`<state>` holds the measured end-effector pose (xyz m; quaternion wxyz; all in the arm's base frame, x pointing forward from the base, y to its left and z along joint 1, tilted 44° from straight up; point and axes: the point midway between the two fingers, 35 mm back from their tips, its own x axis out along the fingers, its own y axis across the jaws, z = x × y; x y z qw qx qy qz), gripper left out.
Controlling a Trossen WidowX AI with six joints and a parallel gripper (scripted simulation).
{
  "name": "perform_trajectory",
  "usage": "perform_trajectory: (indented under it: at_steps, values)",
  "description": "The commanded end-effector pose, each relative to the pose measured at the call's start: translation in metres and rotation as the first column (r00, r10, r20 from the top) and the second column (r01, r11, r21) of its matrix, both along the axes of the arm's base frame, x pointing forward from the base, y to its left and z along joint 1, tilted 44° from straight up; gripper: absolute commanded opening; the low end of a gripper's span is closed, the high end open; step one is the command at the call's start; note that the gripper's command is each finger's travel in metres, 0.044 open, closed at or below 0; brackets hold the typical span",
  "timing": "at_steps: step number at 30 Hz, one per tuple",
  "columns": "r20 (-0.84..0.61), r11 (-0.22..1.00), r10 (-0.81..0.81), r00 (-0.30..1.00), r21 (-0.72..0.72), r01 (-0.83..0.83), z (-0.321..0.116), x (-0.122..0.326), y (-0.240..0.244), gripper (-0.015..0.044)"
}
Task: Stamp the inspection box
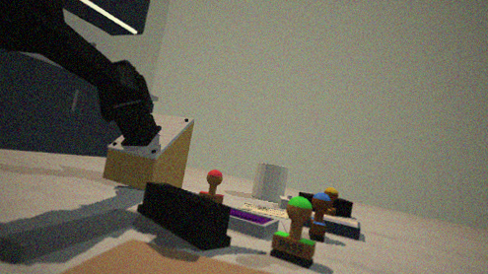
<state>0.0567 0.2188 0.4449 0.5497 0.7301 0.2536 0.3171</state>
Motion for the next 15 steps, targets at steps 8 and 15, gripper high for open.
perform_trajectory:
  at_steps: [8, 15]
  values:
    - [0.177, 0.945, -0.169, 0.970, -0.250, 0.210, -0.017, 0.036, 0.026, 0.0211]
    - [0.333, 0.747, -0.283, 0.899, -0.512, 0.425, -0.050, 0.101, 0.044, 0.0211]
